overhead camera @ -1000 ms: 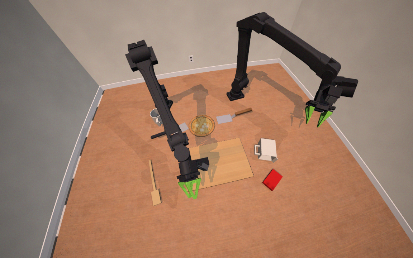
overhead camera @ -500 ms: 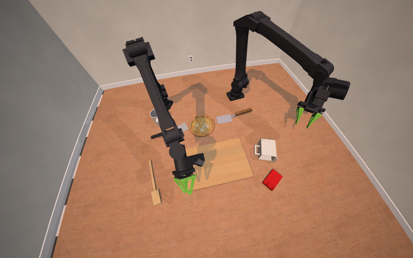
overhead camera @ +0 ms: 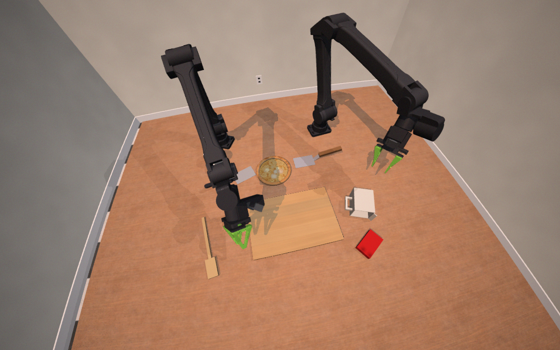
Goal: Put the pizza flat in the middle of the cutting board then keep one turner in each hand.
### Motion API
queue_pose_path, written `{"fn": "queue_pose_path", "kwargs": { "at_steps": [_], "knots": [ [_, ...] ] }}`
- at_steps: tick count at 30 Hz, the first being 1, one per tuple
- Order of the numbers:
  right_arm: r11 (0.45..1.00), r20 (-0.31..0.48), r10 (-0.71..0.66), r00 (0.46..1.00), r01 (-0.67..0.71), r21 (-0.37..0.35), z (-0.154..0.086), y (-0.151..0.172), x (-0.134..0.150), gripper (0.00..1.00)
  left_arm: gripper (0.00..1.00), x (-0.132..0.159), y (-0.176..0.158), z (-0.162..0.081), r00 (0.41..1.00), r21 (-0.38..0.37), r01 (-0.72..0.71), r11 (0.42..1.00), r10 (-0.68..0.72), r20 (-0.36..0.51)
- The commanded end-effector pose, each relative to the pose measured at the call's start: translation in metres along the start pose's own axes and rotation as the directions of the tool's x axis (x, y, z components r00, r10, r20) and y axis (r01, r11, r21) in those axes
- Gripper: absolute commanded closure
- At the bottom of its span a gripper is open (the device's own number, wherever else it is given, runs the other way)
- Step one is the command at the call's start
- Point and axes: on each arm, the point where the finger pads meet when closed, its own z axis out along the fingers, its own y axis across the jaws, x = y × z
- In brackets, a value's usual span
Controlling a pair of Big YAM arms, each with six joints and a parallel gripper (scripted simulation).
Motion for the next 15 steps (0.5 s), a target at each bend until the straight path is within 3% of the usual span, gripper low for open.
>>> {"fn": "queue_pose_path", "kwargs": {
  "at_steps": [1, 13, 15],
  "knots": [
    [0.999, 0.007, 0.03, 1.0, -0.03, -0.016, -0.021, -0.001, 0.011, 0.52, 0.52, -0.006, -0.022, 0.001, 0.999, 0.018, -0.045, 0.999, 0.046, -0.02],
    [0.969, 0.104, 0.077, 0.992, -0.05, -0.241, -0.07, 0.068, 0.005, 0.52, 0.52, 0.009, -0.106, 0.025, 0.964, 0.135, -0.176, 0.975, 0.198, -0.177],
    [0.969, 0.104, 0.077, 0.992, -0.05, -0.241, -0.07, 0.068, 0.005, 0.52, 0.52, 0.009, -0.106, 0.025, 0.964, 0.135, -0.176, 0.975, 0.198, -0.177]
  ]
}}
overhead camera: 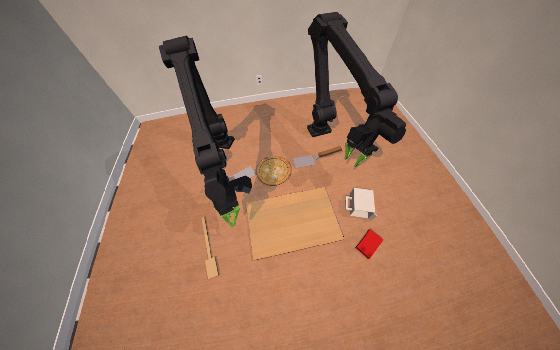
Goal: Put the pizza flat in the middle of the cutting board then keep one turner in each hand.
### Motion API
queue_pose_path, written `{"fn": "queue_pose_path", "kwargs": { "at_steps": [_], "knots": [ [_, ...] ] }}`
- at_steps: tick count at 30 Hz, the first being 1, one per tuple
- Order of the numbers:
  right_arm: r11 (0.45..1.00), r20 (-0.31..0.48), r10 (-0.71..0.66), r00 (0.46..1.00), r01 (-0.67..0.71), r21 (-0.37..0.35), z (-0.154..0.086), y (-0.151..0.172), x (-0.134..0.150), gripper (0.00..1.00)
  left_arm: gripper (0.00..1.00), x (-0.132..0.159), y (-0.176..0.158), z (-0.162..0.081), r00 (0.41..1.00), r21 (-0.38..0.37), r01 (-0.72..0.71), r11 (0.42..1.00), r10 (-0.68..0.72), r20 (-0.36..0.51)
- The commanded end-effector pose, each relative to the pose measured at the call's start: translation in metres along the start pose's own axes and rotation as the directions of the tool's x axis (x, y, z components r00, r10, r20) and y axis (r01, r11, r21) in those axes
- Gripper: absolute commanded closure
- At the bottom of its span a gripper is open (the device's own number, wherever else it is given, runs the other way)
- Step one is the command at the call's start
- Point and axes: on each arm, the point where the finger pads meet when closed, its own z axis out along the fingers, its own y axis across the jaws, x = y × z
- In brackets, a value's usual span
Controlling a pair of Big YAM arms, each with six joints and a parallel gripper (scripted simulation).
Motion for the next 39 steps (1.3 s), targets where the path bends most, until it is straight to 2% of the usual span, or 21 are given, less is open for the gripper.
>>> {"fn": "queue_pose_path", "kwargs": {
  "at_steps": [1, 2, 4, 15, 17, 18, 19, 21, 28, 34, 35, 36, 37, 39],
  "knots": [
    [0.999, -0.002, 0.026, 1.0, -0.026, 0.026, -0.021, -0.016, 0.009, 0.52, 0.52, -0.008, 0.005, -0.009, 0.999, -0.028, -0.038, 0.999, 0.038, -0.005],
    [0.999, 0.011, 0.033, 0.999, -0.032, -0.017, -0.02, 0.004, 0.006, 0.52, 0.52, -0.003, -0.015, 0.0, 0.998, 0.006, -0.05, 0.999, 0.05, -0.024],
    [0.998, 0.026, 0.042, 0.999, -0.04, -0.052, -0.027, 0.018, 0.004, 0.52, 0.52, -0.002, -0.03, 0.005, 0.995, 0.028, -0.078, 0.997, 0.08, -0.052],
    [0.967, 0.109, 0.098, 0.989, -0.068, -0.246, -0.063, 0.088, -0.013, 0.52, 0.52, 0.015, -0.091, 0.022, 0.955, 0.114, -0.211, 0.971, 0.23, -0.188],
    [0.967, 0.109, 0.098, 0.989, -0.068, -0.246, -0.063, 0.088, -0.013, 0.52, 0.52, 0.015, -0.091, 0.022, 0.955, 0.114, -0.211, 0.971, 0.23, -0.188],
    [0.97, 0.113, 0.09, 0.989, -0.061, -0.235, -0.066, 0.076, -0.012, 0.52, 0.52, 0.01, -0.081, 0.018, 0.953, 0.091, -0.219, 0.971, 0.233, -0.193],
    [0.959, 0.122, 0.105, 0.987, -0.069, -0.274, -0.069, 0.096, -0.015, 0.52, 0.52, 0.019, -0.099, 0.025, 0.945, 0.127, -0.227, 0.966, 0.25, -0.209],
    [0.946, 0.136, 0.122, 0.983, -0.074, -0.317, -0.076, 0.114, -0.021, 0.52, 0.52, 0.025, -0.112, 0.027, 0.931, 0.149, -0.254, 0.956, 0.284, -0.232],
    [0.905, 0.172, 0.17, 0.97, -0.085, -0.416, -0.102, 0.15, -0.032, 0.52, 0.52, 0.041, -0.14, 0.032, 0.878, 0.198, -0.326, 0.924, 0.374, -0.298],
    [0.884, 0.186, 0.191, 0.964, -0.086, -0.459, -0.113, 0.166, -0.038, 0.52, 0.52, 0.049, -0.152, 0.035, 0.851, 0.223, -0.354, 0.908, 0.412, -0.325],
    [0.894, 0.186, 0.181, 0.966, -0.083, -0.44, -0.114, 0.15, -0.033, 0.52, 0.52, 0.039, -0.137, 0.028, 0.854, 0.189, -0.361, 0.913, 0.405, -0.326],
    [0.895, 0.18, 0.191, 0.965, -0.096, -0.436, -0.12, 0.148, -0.029, 0.52, 0.52, 0.053, -0.155, 0.035, 0.842, 0.231, -0.36, 0.904, 0.422, -0.336],
    [0.875, 0.193, 0.2, 0.961, -0.086, -0.476, -0.119, 0.17, -0.04, 0.52, 0.52, 0.054, -0.157, 0.036, 0.837, 0.235, -0.365, 0.901, 0.428, -0.341],
    [0.864, 0.198, 0.21, 0.957, -0.086, -0.497, -0.123, 0.18, -0.043, 0.52, 0.52, 0.057, -0.162, 0.036, 0.825, 0.244, -0.379, 0.892, 0.446, -0.348]
  ]
}}
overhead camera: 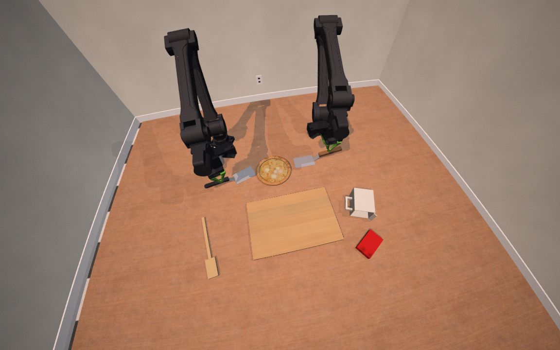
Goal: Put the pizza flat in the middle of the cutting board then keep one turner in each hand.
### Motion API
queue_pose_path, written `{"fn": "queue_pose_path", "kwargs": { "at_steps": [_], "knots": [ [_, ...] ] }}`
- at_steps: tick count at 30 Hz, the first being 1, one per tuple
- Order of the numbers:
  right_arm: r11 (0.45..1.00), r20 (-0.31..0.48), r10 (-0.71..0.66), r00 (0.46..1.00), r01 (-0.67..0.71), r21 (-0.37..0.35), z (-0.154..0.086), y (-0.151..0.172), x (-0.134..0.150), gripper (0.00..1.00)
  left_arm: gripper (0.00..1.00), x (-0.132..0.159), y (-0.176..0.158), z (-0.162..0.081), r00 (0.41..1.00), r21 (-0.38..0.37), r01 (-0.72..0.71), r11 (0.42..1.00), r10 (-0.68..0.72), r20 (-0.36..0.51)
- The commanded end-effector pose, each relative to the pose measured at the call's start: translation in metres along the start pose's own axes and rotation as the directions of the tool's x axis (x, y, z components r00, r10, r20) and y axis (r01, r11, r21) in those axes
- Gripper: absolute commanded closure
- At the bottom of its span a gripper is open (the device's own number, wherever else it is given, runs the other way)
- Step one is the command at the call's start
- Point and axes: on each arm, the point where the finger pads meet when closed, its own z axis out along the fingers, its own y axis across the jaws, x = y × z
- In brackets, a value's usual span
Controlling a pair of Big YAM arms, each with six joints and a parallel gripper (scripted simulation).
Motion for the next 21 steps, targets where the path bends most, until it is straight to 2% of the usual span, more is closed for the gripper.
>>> {"fn": "queue_pose_path", "kwargs": {
  "at_steps": [1, 3, 5, 8, 12, 13, 14, 15, 16, 21],
  "knots": [
    [1.0, 0.008, 0.027, 1.0, -0.027, -0.003, -0.011, 0.009, 0.001, 0.52, 0.52, -0.003, -0.01, 0.001, 0.999, 0.003, -0.047, 0.999, 0.047, -0.01],
    [1.0, 0.009, 0.03, 1.0, -0.03, 0.001, -0.016, 0.007, 0.001, 0.52, 0.52, -0.003, -0.009, -0.002, 0.998, -0.004, -0.055, 0.998, 0.055, -0.018],
    [0.999, 0.018, 0.032, 0.999, -0.032, -0.022, -0.01, 0.017, -0.002, 0.52, 0.52, -0.001, -0.014, 0.003, 0.998, 0.007, -0.059, 0.998, 0.059, -0.026],
    [1.0, 0.013, 0.02, 1.0, -0.02, -0.002, -0.017, 0.006, -0.002, 0.52, 0.52, -0.002, -0.008, 0.003, 0.998, -0.006, -0.055, 0.998, 0.055, -0.028],
    [1.0, 0.014, 0.018, 1.0, -0.017, -0.018, -0.013, 0.015, -0.003, 0.52, 0.52, -0.002, -0.016, 0.005, 0.998, 0.008, -0.056, 0.998, 0.056, -0.027],
    [1.0, 0.004, 0.016, 1.0, -0.016, 0.011, -0.017, 0.006, 0.0, 0.52, 0.52, -0.004, 0.002, -0.011, 0.999, -0.033, -0.044, 0.999, 0.043, -0.018],
    [1.0, 0.013, 0.019, 1.0, -0.019, -0.015, 0.002, 0.012, -0.002, 0.52, 0.52, -0.006, 0.008, -0.018, 0.999, -0.05, -0.048, 0.998, 0.047, -0.015],
    [1.0, 0.013, 0.019, 1.0, -0.019, -0.016, 0.004, 0.011, -0.002, 0.52, 0.52, -0.006, 0.008, -0.018, 0.999, -0.05, -0.048, 0.998, 0.047, -0.015],
    [1.0, 0.014, 0.019, 1.0, -0.019, -0.019, 0.008, 0.012, -0.002, 0.52, 0.52, -0.001, -0.011, 0.014, 0.998, 0.009, -0.048, 0.999, 0.048, -0.027],
    [1.0, 0.011, 0.022, 1.0, -0.022, -0.008, 0.017, 0.009, -0.001, 0.52, 0.52, 0.0, -0.012, 0.029, 0.998, 0.015, -0.05, 0.999, 0.051, -0.03]
  ]
}}
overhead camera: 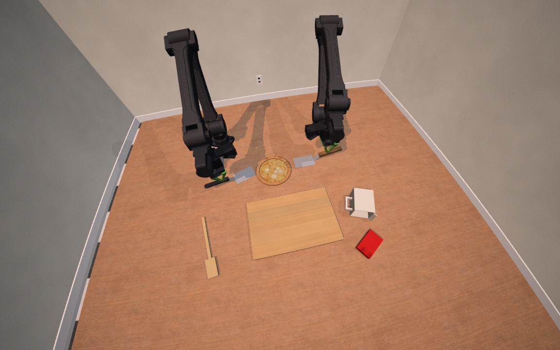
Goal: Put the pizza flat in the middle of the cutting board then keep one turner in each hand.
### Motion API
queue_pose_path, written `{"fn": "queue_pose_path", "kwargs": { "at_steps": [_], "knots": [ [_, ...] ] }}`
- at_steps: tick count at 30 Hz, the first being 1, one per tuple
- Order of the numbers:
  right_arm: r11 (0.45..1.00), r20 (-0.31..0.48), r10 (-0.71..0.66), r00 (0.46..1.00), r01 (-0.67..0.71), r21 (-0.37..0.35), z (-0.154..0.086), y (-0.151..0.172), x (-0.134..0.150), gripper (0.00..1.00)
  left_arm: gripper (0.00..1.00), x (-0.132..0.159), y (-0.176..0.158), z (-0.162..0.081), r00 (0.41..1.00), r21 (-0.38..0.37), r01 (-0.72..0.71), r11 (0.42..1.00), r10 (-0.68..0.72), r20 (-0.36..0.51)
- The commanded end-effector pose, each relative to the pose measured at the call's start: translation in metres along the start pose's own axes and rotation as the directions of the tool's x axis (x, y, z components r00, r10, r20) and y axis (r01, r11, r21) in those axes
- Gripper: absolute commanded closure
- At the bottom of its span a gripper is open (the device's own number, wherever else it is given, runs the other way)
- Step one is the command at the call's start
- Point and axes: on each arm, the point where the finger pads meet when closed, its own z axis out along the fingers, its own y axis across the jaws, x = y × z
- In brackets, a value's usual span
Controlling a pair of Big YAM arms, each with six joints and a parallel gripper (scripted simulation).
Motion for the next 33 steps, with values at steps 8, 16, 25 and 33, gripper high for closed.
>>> {"fn": "queue_pose_path", "kwargs": {
  "at_steps": [8, 16, 25, 33],
  "knots": [
    [0.999, -0.01, 0.005, 1.0, -0.005, 0.038, 0.009, -0.012, 0.003, 0.52, 0.52, -0.002, 0.006, 0.016, 1.0, -0.014, -0.011, 1.0, 0.011, 0.001],
    [0.999, -0.008, 0.004, 1.0, -0.004, 0.036, 0.035, -0.012, 0.002, 0.52, 0.52, -0.002, 0.006, 0.042, 1.0, -0.01, -0.012, 1.0, 0.012, 0.0],
    [0.995, -0.028, -0.002, 1.0, 0.004, 0.098, 0.013, -0.033, 0.007, 0.52, 0.94, -0.003, 0.011, 0.034, 1.0, -0.038, -0.01, 0.999, 0.011, 0.007],
    [0.997, -0.021, -0.002, 1.0, 0.004, 0.078, 0.018, -0.026, 0.005, 0.52, 0.94, -0.003, 0.011, 0.037, 1.0, -0.023, -0.004, 1.0, 0.004, 0.004]
  ]
}}
